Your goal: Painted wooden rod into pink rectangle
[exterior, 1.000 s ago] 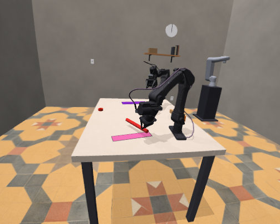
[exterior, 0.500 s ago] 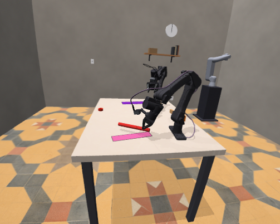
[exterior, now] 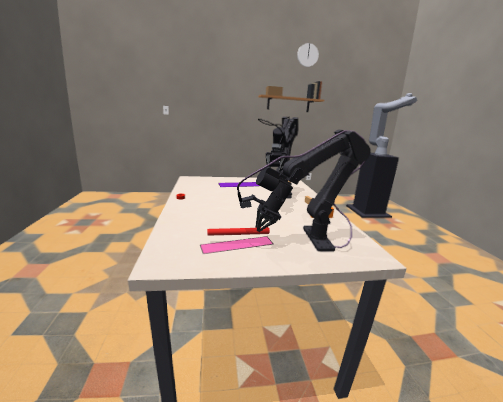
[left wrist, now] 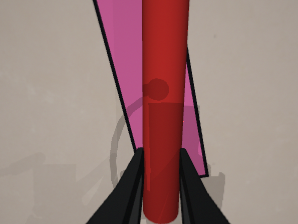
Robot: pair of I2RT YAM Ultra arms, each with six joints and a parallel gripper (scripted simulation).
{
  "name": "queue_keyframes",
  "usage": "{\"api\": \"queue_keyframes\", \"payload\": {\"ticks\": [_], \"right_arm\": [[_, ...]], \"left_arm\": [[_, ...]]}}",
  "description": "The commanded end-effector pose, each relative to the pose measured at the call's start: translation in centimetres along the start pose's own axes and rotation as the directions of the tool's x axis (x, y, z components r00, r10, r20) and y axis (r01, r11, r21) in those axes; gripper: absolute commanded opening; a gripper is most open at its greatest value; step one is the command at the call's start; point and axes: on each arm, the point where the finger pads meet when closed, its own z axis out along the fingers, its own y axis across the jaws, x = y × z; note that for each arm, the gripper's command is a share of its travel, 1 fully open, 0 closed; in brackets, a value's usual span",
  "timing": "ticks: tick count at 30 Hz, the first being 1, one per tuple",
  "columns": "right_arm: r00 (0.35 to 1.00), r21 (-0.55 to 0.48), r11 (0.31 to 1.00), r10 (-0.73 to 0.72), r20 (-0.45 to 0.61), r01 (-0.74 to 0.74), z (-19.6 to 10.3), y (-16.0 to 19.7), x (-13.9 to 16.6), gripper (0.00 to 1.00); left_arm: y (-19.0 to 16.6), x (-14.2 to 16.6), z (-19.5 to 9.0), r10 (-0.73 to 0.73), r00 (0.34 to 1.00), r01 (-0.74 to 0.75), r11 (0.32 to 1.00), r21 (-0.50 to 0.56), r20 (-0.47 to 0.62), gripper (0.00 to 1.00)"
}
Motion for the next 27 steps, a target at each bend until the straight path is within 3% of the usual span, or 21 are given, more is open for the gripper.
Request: {"api": "queue_keyframes", "payload": {"ticks": [1,21,27], "right_arm": [[1.0,-0.002,1.0,-0.001,0.021,0.001,0.2,0.2,-0.6,0.52],[1.0,-0.003,1.0,-0.001,0.022,0.001,0.2,0.3,-0.6,0.52],[1.0,-0.003,1.0,-0.001,0.022,0.001,0.2,0.3,-0.6,0.52]], "left_arm": [[0.7,-1.5,-0.6,-0.17,0.983,0.177,0.977,-0.119,0.065,0.16],[0.1,-2.1,-0.3,-0.19,0.98,0.197,0.973,-0.122,0.065,0.16],[0.0,-0.7,1.1,-0.192,0.98,0.196,0.973,-0.125,0.044,0.16]]}}
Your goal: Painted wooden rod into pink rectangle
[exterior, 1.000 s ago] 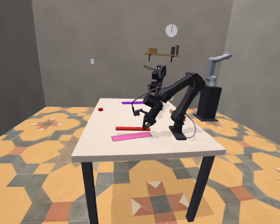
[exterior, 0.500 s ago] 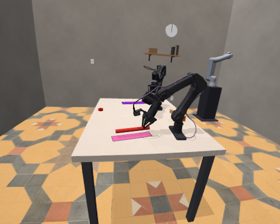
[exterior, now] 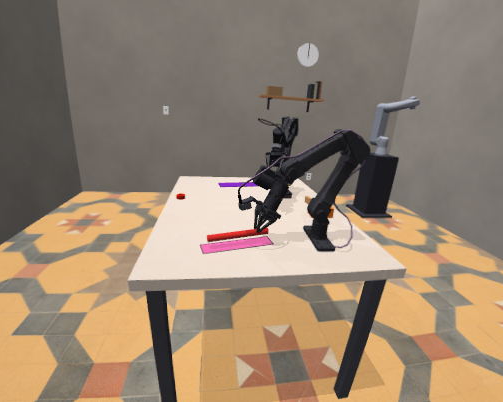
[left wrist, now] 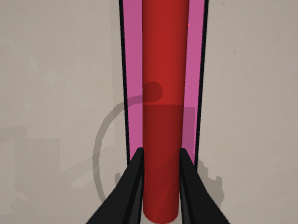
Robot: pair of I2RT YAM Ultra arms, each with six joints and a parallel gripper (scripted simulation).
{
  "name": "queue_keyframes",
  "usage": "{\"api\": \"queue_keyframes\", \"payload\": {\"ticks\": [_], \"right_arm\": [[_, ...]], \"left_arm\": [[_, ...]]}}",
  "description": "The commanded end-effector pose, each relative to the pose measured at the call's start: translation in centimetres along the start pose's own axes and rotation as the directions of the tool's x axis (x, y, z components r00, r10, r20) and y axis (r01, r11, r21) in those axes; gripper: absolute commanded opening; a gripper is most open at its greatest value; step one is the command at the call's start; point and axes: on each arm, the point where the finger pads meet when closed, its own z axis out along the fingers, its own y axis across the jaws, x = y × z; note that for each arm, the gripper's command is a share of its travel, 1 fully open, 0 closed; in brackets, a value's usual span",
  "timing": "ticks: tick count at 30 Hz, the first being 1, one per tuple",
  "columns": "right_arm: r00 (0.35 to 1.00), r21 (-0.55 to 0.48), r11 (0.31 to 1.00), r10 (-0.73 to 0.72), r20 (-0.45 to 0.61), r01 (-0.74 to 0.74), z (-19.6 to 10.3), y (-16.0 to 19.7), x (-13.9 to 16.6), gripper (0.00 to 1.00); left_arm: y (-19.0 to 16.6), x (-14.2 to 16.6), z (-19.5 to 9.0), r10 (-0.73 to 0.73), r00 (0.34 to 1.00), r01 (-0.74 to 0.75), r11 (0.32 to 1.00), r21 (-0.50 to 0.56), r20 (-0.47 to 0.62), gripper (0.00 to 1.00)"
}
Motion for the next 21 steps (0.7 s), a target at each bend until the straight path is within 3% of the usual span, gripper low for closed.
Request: {"api": "queue_keyframes", "payload": {"ticks": [1,21], "right_arm": [[1.0,-0.003,1.0,0.0,0.016,0.0,0.2,0.3,-0.5,0.52],[1.0,-0.003,1.0,0.0,0.016,0.0,0.2,0.3,-0.5,0.52]], "left_arm": [[0.1,-0.6,0.6,-0.019,0.999,0.02,1.0,-0.007,0.031,0.16],[0.0,0.5,2.1,-0.014,0.999,0.014,1.0,-0.012,0.033,0.16]]}}
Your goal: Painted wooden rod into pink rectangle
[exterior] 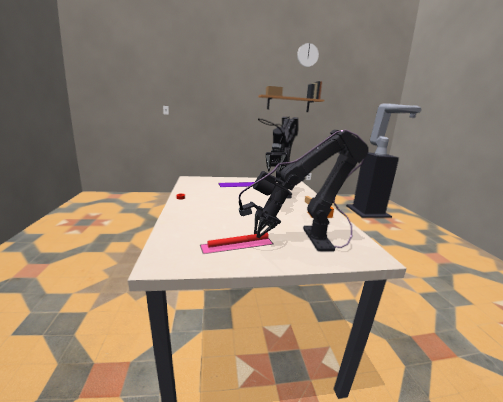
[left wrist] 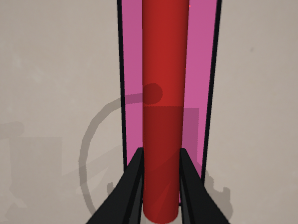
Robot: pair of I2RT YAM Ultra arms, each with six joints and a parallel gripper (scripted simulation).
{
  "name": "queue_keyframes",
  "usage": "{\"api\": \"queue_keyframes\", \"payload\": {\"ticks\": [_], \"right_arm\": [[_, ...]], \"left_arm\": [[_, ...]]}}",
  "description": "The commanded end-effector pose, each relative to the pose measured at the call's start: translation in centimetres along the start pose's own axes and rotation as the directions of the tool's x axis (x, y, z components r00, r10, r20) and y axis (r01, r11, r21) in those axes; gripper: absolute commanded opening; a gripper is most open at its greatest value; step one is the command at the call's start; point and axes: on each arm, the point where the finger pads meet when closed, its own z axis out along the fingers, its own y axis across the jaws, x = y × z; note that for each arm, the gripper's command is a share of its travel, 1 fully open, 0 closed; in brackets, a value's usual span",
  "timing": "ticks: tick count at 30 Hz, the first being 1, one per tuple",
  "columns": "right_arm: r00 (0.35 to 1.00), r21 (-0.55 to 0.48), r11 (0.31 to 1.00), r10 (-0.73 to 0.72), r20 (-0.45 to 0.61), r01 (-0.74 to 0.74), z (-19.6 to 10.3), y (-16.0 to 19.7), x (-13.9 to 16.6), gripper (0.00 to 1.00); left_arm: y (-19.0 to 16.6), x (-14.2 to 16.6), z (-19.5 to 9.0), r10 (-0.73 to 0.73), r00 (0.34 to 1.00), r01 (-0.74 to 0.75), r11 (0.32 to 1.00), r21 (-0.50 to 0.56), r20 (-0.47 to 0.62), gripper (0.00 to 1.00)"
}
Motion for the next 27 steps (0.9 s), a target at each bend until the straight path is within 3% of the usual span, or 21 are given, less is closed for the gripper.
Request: {"api": "queue_keyframes", "payload": {"ticks": [1,27], "right_arm": [[1.0,-0.003,1.0,0.0,0.016,0.0,0.19,0.25,-0.47,0.52],[1.0,-0.003,1.0,0.0,0.016,0.0,0.19,0.25,-0.47,0.52]], "left_arm": [[-0.21,-0.57,0.27,-0.003,1.0,0.003,1.0,-0.003,0.028,0.16],[-0.2,0.01,1.15,-0.001,1.0,0.001,1.0,-0.003,0.026,0.16]]}}
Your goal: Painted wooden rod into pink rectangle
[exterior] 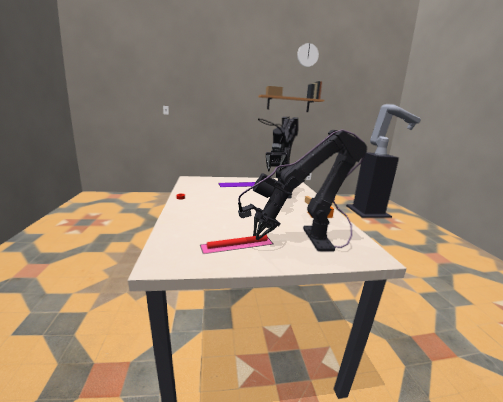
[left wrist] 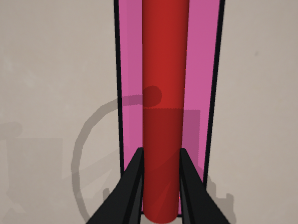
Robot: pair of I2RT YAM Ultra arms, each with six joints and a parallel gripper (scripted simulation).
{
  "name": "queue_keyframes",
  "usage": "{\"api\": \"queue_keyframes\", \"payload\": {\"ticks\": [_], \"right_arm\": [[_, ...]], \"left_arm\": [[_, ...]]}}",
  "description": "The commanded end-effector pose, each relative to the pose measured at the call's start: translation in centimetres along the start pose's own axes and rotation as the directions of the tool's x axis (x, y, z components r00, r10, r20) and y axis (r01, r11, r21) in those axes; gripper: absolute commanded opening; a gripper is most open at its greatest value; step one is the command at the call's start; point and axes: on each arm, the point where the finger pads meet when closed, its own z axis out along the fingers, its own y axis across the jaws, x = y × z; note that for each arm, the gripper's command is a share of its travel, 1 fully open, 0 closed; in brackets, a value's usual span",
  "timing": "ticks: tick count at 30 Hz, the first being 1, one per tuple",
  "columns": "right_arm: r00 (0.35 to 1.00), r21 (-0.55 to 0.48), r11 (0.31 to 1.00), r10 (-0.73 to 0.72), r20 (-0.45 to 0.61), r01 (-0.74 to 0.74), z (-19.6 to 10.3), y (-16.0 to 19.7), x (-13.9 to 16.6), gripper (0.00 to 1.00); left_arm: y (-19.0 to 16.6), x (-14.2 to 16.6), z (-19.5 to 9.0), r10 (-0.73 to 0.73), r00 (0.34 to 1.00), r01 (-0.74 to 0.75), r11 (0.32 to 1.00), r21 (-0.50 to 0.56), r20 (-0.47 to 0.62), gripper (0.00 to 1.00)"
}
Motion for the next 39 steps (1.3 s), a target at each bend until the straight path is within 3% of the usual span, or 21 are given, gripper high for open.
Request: {"api": "queue_keyframes", "payload": {"ticks": [1,4,10,22,26,27,33,39], "right_arm": [[1.0,-0.003,1.0,0.0,0.016,0.0,0.2,0.3,-0.5,0.52],[1.0,-0.003,1.0,0.0,0.016,0.0,0.2,0.3,-0.5,0.52],[1.0,-0.003,1.0,0.0,0.016,0.0,0.2,0.3,-0.5,0.52],[1.0,-0.003,1.0,0.0,0.016,0.0,0.2,0.3,-0.5,0.52],[1.0,-0.003,1.0,0.0,0.016,0.0,0.2,0.3,-0.5,0.52],[1.0,-0.003,1.0,0.0,0.016,0.0,0.2,0.3,-0.5,0.52],[1.0,-0.003,1.0,0.0,0.016,0.0,0.2,0.3,-0.5,0.52],[1.0,-0.003,1.0,0.0,0.016,0.0,0.2,0.3,-0.5,0.52]], "left_arm": [[-0.2,-0.1,0.3,0.002,1.0,-0.002,1.0,-0.004,0.016,0.16],[0.0,-0.7,-0.1,0.001,1.0,-0.001,1.0,-0.004,0.028,0.46],[-0.1,-2.3,-1.1,-0.001,0.997,0.0,1.0,0.011,0.076,0.48],[-0.2,-2.2,-3.1,-0.004,0.997,0.003,1.0,0.009,0.076,0.48],[-0.1,-2.1,-4.3,-0.004,0.997,0.004,1.0,0.01,0.075,0.93],[-0.1,-2.1,-4.8,-0.004,0.997,0.004,1.0,0.01,0.075,1.0],[-0.1,-1.9,-7.4,-0.005,0.997,0.004,1.0,0.011,0.075,1.0],[-0.1,-0.6,-6.4,-0.002,1.0,0.002,1.0,0.0,0.03,1.0]]}}
